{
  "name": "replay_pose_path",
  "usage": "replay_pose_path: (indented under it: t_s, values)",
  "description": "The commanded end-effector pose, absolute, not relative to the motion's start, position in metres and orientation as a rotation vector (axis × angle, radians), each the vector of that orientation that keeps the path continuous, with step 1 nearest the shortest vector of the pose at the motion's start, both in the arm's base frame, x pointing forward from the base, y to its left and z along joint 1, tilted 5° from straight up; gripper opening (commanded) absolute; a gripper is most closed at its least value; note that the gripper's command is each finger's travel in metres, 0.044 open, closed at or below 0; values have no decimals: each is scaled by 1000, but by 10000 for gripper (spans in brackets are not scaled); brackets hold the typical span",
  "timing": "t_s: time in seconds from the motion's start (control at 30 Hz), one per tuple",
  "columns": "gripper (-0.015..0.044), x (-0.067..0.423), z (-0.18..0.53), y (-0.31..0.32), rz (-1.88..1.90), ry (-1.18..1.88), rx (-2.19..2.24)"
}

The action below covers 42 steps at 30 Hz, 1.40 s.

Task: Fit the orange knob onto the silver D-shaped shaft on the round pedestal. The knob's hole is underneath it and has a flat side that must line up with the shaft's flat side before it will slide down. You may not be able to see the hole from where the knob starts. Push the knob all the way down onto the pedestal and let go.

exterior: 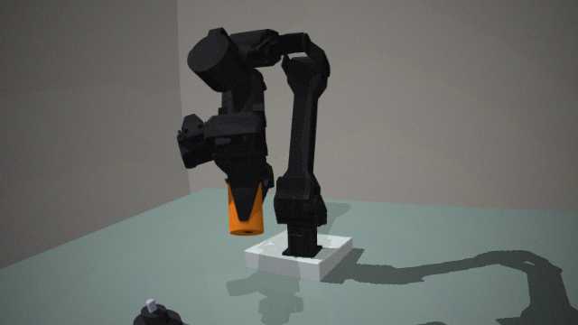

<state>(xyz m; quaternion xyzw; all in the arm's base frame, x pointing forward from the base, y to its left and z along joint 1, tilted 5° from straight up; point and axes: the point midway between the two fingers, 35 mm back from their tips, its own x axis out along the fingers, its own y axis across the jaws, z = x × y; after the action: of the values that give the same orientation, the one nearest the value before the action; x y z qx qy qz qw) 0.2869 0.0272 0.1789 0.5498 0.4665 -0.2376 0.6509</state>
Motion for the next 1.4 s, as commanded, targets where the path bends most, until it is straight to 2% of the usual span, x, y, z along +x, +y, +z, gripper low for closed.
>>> replay_pose_path:
  t_s: [0.0, 0.47, 1.37]
  values:
    - [0, 285, 190, 30, -462, 990, 1297]
    - [0, 276, 218, 38, -241, 793, 1409]
    - [0, 274, 212, 37, -179, 732, 1440]
